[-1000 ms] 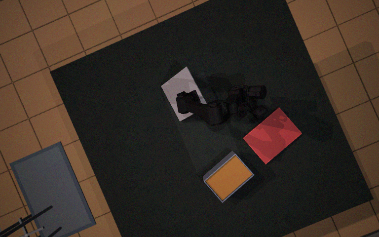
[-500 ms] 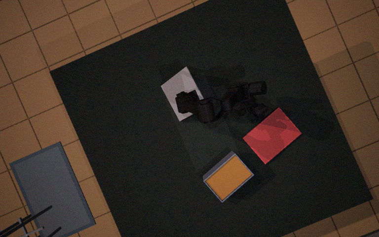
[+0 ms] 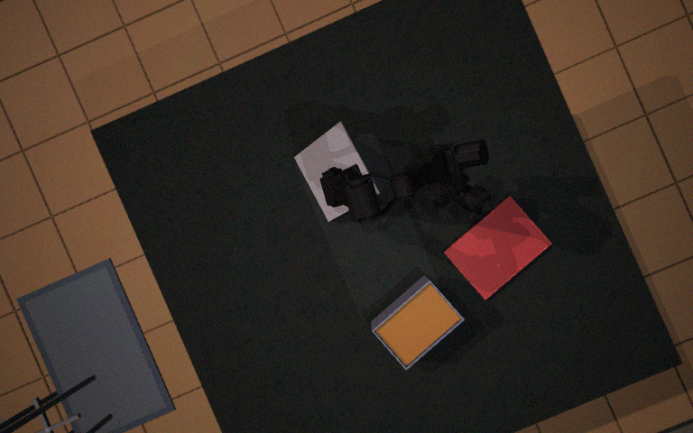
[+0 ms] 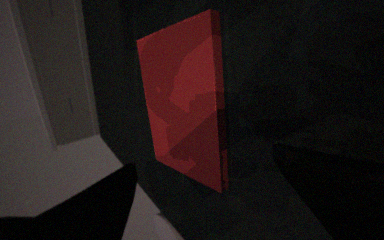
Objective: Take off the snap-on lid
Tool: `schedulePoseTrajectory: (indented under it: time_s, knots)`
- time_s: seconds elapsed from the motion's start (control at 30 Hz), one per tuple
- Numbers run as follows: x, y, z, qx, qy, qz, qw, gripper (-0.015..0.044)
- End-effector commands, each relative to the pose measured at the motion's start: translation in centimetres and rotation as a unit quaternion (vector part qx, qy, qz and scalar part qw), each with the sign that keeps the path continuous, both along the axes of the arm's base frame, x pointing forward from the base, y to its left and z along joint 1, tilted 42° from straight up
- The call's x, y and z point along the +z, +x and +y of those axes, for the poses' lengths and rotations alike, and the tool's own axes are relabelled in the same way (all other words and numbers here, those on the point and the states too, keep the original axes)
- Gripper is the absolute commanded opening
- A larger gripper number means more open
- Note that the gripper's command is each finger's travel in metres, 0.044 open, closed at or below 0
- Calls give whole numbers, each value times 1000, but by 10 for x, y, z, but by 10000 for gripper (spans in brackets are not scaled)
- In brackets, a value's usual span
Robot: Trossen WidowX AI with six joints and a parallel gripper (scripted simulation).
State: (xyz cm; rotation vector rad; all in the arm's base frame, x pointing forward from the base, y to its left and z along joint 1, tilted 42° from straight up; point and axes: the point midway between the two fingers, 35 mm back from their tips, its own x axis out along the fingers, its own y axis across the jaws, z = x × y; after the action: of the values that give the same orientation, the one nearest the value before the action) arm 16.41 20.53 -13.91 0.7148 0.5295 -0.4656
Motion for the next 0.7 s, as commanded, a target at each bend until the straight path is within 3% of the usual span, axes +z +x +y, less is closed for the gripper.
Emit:
schedulePoseTrajectory:
  time_s: [0.0, 0.67]
  knots:
    - [7, -3, 8, 1, 6, -1, 1000, 440]
    - [14, -7, 9, 1, 6, -1, 1000, 440]
